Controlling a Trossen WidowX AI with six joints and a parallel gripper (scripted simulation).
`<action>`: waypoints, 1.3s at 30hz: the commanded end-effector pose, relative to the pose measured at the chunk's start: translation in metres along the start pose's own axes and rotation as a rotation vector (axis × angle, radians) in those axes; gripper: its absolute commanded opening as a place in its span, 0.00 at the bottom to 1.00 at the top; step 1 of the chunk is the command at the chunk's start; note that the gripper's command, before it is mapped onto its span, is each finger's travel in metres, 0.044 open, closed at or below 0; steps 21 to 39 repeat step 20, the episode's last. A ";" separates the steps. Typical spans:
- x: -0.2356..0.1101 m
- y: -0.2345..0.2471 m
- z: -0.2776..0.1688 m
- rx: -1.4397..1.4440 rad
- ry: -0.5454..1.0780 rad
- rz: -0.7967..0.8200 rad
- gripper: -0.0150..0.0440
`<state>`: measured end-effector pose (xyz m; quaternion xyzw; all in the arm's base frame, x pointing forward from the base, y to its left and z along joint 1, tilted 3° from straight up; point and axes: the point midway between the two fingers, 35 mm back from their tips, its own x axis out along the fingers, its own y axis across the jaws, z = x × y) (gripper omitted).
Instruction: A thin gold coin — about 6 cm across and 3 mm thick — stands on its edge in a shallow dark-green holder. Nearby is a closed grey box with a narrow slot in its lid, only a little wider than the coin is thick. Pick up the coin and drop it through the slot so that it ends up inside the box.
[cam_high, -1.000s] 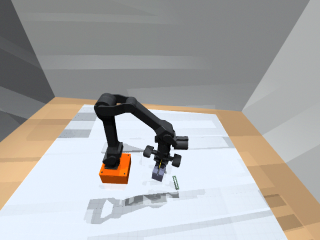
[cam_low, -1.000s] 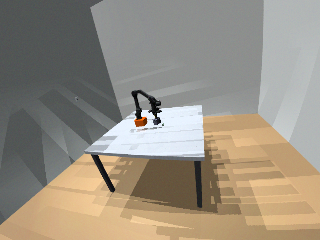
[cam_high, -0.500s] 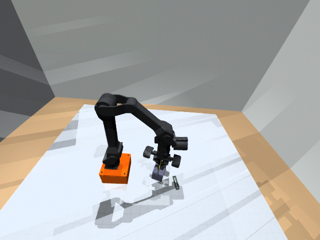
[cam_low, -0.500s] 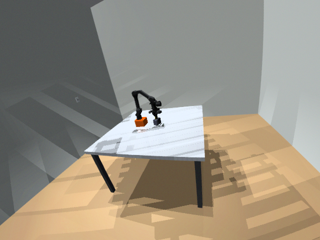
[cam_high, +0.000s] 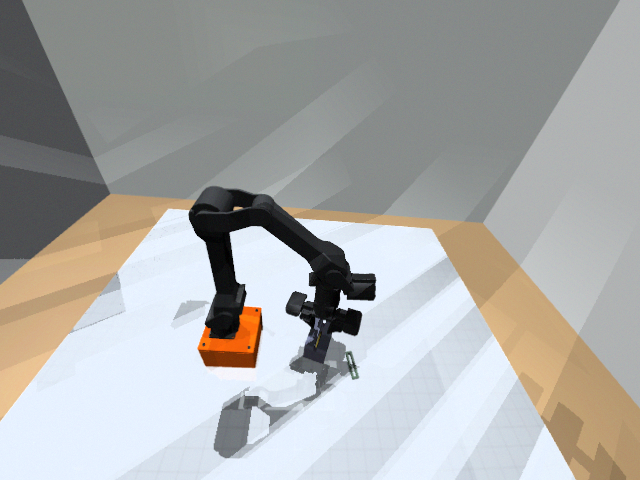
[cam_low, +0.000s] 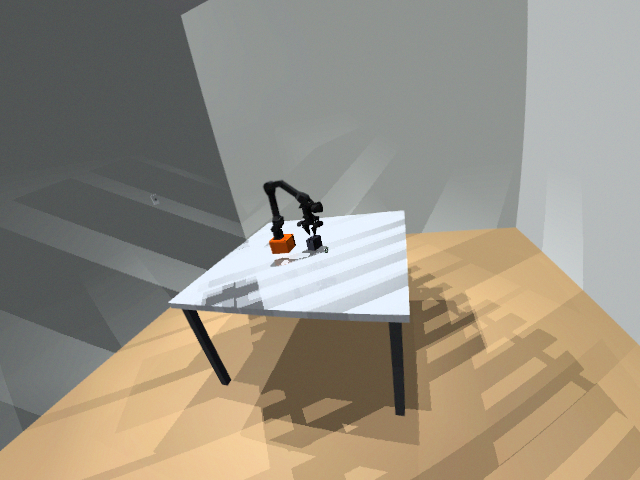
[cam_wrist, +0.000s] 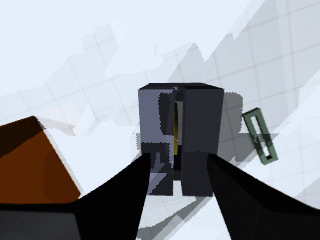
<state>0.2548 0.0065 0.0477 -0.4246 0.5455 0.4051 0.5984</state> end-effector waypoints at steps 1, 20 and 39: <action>-0.011 -0.001 0.000 0.000 -0.001 -0.005 0.70; -0.061 0.005 -0.002 0.001 0.002 0.007 1.00; -0.061 0.005 -0.002 0.001 0.002 0.007 1.00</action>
